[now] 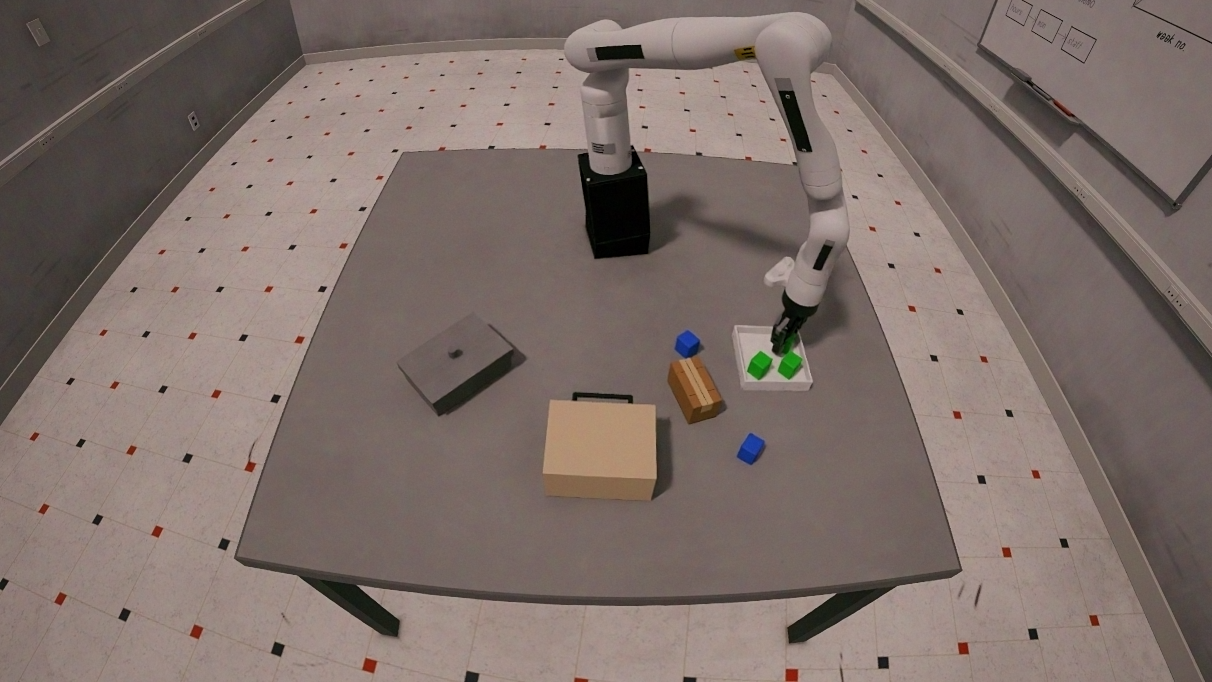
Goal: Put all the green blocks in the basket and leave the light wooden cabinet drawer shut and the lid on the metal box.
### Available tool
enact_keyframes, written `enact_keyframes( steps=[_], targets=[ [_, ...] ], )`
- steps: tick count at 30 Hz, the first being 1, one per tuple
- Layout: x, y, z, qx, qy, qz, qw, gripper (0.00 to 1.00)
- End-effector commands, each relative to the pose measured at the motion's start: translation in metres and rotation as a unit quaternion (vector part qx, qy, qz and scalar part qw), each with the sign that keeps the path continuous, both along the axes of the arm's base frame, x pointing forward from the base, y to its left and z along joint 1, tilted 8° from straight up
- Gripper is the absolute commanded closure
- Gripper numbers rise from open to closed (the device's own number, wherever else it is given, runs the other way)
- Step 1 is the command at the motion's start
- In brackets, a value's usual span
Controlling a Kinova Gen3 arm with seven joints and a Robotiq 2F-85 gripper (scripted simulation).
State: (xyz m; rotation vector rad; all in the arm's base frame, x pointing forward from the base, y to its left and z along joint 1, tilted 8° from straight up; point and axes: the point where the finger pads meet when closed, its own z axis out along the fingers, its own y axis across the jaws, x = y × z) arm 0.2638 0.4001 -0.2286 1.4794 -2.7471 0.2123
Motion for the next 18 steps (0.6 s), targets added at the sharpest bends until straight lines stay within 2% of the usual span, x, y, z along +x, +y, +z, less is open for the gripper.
enact_keyframes(
  steps=[1, 12, 18],
  targets=[
    [0.0, 0.001, 0.001, 0.001, 0.0, 0.0, 1.0, 0.42],
    [0.0, 0.002, 0.009, 0.001, 0.0, 0.0, 1.0, 0.42],
    [-0.001, 0.004, 0.025, 0.001, 0.0, 0.0, 1.0, 0.42]
  ],
)
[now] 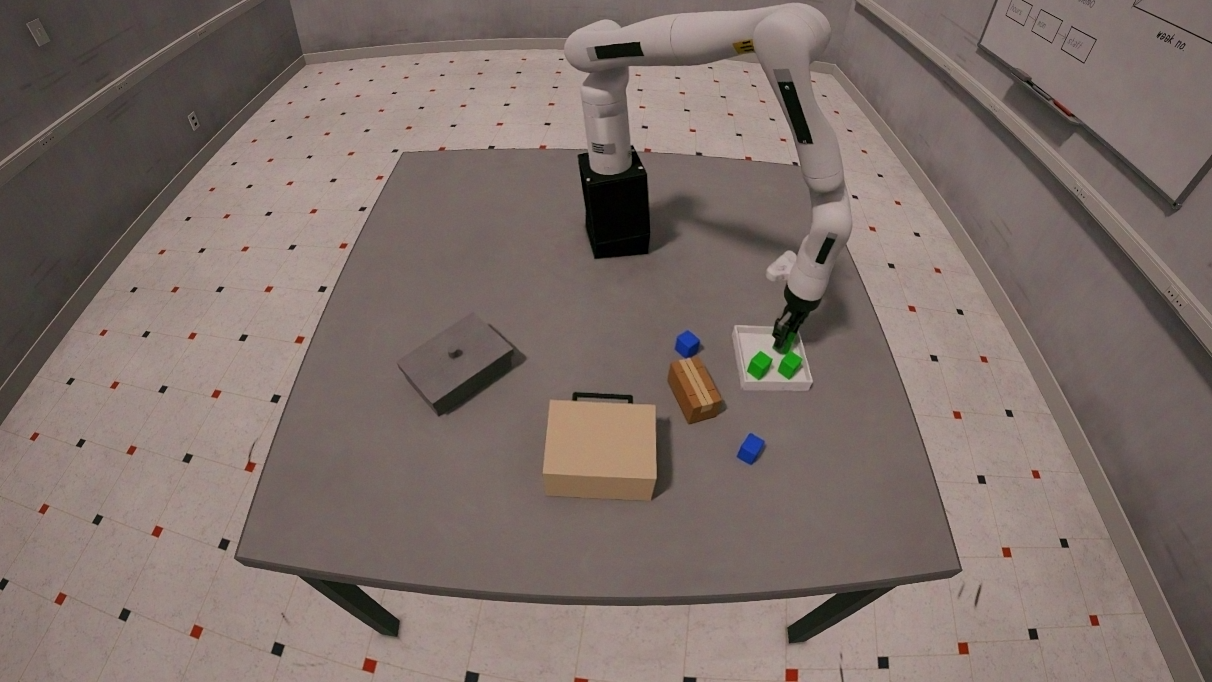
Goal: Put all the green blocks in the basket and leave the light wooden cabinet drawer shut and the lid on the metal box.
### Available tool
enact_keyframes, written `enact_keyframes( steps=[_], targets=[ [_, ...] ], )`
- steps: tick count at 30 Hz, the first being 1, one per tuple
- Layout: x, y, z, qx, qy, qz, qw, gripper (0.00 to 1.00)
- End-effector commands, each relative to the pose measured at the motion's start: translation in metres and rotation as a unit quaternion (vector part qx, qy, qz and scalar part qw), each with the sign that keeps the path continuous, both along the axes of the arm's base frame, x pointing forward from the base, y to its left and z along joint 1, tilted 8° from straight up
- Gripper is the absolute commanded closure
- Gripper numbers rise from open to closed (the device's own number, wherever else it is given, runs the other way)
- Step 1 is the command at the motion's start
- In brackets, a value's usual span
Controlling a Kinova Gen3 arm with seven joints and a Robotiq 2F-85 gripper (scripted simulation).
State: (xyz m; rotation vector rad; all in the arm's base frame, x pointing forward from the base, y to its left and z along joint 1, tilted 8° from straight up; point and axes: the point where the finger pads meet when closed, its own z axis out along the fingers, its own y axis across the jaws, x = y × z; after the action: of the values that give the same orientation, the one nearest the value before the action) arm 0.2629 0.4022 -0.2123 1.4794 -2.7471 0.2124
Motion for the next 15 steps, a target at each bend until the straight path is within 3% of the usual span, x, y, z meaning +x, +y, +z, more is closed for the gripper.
enact_keyframes(
  steps=[1, 15],
  targets=[
    [0.0, 0.002, 0.012, 0.001, 0.0, 0.0, 1.0, 0.42],
    [-0.003, 0.009, 0.066, 0.001, 0.0, 0.0, 1.0, 0.42]
  ],
)
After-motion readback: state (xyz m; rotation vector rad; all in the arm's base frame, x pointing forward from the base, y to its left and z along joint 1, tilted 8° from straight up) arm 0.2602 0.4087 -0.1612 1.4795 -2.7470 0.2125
